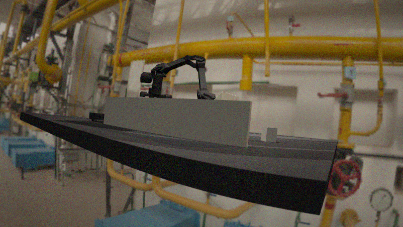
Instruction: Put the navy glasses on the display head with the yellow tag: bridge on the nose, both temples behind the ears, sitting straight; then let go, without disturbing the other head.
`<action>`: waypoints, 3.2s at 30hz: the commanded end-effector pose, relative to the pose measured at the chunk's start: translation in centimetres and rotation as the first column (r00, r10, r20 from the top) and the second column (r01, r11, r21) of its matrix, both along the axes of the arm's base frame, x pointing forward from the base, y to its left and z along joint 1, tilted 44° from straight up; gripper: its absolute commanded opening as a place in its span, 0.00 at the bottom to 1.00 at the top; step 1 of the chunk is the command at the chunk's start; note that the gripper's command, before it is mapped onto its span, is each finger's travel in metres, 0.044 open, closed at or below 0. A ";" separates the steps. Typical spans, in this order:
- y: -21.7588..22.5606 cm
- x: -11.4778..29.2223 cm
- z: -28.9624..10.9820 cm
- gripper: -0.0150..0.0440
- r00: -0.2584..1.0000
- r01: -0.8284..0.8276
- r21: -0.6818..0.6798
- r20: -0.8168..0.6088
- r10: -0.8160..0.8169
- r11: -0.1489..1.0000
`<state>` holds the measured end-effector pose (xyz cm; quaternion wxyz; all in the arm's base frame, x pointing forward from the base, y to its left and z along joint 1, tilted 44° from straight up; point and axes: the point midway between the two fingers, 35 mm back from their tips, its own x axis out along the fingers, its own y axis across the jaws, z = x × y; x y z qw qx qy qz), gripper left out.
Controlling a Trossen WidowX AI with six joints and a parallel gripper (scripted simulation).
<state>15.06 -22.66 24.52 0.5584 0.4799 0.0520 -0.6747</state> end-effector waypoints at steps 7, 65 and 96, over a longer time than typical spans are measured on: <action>-0.1 0.1 -0.1 0.59 1.000 -0.001 0.002 -0.002 0.001 1.000; 22.9 9.8 -21.7 0.46 -0.001 -0.758 0.435 -0.745 0.667 0.485; 20.0 10.4 -25.4 0.46 0.000 -0.759 0.435 -0.745 0.667 0.485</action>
